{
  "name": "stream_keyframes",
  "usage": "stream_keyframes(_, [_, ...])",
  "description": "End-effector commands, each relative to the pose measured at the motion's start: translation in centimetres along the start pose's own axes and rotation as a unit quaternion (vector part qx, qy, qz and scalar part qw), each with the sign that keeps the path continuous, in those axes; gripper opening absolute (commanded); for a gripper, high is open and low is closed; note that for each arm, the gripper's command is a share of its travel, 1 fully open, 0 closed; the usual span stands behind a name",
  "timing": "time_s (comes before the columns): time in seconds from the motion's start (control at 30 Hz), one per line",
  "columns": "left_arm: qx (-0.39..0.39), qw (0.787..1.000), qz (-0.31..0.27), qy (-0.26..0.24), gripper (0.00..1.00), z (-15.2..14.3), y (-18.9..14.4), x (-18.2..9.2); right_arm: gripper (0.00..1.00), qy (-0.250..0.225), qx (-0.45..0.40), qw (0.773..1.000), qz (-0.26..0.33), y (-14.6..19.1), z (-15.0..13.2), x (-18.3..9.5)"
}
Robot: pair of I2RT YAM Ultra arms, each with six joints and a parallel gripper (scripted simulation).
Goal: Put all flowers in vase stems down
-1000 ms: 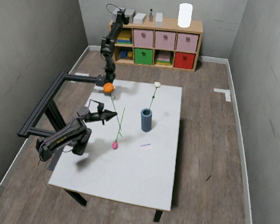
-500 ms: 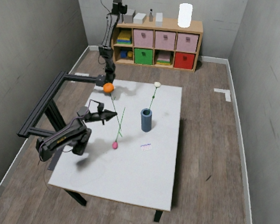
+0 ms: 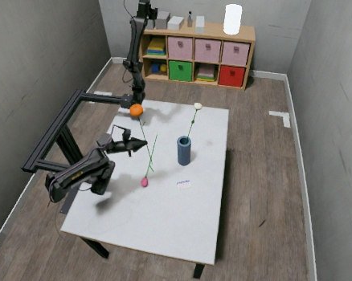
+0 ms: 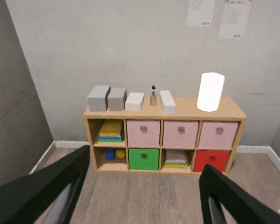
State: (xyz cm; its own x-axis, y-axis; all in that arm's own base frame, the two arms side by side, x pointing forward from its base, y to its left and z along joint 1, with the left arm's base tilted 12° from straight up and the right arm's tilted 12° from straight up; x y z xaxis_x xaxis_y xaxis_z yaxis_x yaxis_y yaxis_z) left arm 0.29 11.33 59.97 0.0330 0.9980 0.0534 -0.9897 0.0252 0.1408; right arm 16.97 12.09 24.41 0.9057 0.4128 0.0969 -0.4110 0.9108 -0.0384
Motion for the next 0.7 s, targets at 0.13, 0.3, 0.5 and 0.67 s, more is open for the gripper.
stream_keyframes(0.13, [-0.008,0.988,-0.154,0.003,0.7,-0.2,-3.5,-0.4,0.0,-0.011,0.004,1.0,0.001,0.0,1.1,0.2])
stream_keyframes(0.3, [-0.012,0.921,-0.388,-0.028,0.7,0.6,-9.4,-3.7,0.0,-0.011,0.004,1.0,0.001,0.0,1.1,0.2])
stream_keyframes(0.5, [-0.012,0.81,-0.584,-0.054,0.7,1.0,-13.0,-10.7,0.0,-0.011,0.004,1.0,0.001,0.0,1.1,0.2])
stream_keyframes(0.67, [-0.014,0.663,-0.744,-0.077,0.7,1.1,-10.3,-18.7,0.0,-0.011,0.004,1.0,0.001,0.0,1.1,0.2])
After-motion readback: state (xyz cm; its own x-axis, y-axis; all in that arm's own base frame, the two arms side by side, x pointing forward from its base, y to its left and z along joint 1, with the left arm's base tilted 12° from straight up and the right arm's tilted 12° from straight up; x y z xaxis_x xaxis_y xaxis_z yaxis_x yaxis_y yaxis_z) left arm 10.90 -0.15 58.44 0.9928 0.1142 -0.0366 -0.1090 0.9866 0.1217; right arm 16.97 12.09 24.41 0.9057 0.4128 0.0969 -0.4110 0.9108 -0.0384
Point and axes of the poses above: on each arm, the point where the finger pads meet when closed, its own x axis out along the fingers, its own y axis across the jaws, z = x × y, the point moved 4 cm from there along -x, back along the fingers, and after that the axes turned 8 degrees about x, right-handed, at the moved point
